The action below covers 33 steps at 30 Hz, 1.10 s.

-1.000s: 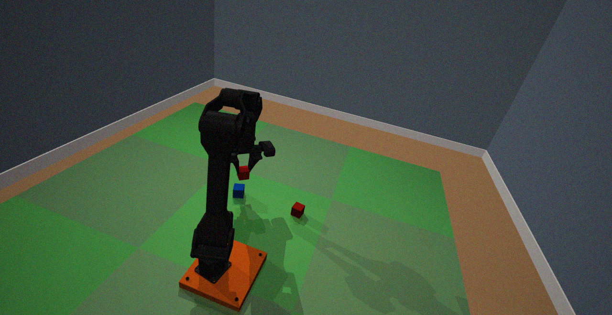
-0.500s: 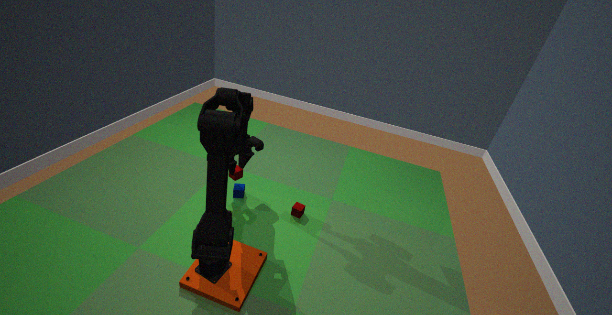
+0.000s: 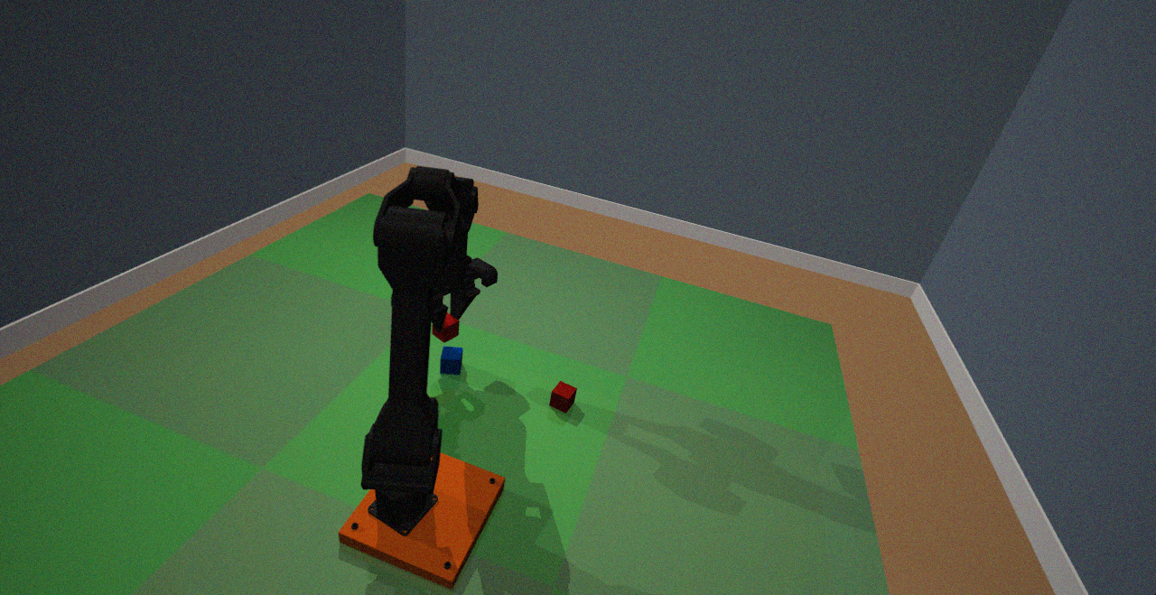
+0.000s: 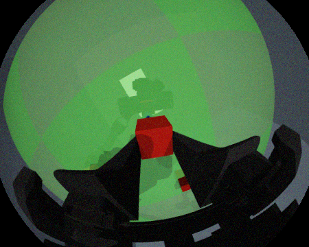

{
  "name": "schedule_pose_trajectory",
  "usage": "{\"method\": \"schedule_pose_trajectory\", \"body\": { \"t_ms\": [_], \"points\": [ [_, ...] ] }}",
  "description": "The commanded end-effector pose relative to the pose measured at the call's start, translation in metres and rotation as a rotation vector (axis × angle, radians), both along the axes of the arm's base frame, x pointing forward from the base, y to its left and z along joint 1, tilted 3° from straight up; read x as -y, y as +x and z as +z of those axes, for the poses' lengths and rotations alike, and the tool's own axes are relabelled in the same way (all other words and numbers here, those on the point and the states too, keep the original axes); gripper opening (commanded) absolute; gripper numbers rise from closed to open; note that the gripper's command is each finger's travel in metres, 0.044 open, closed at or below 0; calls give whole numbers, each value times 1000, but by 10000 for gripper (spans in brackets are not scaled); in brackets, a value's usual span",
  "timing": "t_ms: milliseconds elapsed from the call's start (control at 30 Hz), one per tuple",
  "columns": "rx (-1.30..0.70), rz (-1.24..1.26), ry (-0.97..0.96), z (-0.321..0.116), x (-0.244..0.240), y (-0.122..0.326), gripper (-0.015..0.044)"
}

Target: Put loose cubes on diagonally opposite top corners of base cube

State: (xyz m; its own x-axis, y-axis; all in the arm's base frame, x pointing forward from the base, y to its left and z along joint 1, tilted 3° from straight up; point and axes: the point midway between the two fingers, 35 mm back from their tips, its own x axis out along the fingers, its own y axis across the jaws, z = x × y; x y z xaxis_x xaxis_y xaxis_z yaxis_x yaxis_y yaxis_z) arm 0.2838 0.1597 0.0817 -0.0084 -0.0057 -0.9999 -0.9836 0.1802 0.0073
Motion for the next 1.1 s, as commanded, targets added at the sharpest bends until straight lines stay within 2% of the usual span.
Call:
{"method": "schedule_pose_trajectory", "body": {
  "t_ms": [0,233,1067],
  "points": [
    [-11,7,-3,-9,1,-2,105],
    [-11,12,-3,-21,2,-3,105],
    [-11,2,-3,-23,2,-3,105]
  ]
}}
